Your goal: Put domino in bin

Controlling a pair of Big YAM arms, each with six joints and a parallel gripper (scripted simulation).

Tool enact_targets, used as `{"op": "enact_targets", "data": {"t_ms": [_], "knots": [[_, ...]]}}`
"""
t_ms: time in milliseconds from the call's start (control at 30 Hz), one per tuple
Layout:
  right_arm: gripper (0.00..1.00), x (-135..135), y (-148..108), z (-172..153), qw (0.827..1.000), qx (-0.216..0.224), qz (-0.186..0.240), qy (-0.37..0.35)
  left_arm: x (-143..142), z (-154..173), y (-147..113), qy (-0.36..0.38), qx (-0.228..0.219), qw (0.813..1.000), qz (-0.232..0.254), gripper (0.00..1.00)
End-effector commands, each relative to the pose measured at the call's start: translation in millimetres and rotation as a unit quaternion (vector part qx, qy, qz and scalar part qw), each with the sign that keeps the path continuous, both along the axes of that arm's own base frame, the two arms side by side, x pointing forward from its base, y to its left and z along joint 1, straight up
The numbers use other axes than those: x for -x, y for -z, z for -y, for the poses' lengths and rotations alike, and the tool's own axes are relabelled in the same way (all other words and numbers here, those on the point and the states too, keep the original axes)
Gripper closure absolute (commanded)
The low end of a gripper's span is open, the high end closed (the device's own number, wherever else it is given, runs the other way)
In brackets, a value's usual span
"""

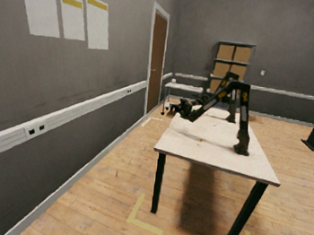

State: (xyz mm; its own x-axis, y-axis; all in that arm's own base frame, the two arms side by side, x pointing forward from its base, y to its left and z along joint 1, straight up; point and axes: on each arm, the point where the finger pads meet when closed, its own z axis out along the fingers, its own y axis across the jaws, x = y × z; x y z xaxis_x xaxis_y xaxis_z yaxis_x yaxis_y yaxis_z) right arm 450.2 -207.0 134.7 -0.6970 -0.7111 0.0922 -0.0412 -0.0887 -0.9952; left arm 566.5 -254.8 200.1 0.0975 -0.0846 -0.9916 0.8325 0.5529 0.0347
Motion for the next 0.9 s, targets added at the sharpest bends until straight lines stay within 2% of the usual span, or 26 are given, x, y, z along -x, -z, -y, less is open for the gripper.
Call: {"op": "enact_targets", "data": {"t_ms": [0,233,867], "knots": [[0.0,-0.9,-3.2,0.3,1.0,0.001,0.004,0.0,-9.9,-17.0,-8.3,-0.015,0.002,1.0,0.009,0.0],[0.0,-0.9,-3.2,0.3,1.0,0.001,0.004,0.0,-16.0,-32.3,-8.3,-0.029,0.002,1.0,0.009,0.0],[0.0,-0.9,-3.2,0.3,1.0,0.001,0.004,0.0,-38.6,-104.2,-8.3,-0.089,0.001,0.996,0.009,0.0]]}}
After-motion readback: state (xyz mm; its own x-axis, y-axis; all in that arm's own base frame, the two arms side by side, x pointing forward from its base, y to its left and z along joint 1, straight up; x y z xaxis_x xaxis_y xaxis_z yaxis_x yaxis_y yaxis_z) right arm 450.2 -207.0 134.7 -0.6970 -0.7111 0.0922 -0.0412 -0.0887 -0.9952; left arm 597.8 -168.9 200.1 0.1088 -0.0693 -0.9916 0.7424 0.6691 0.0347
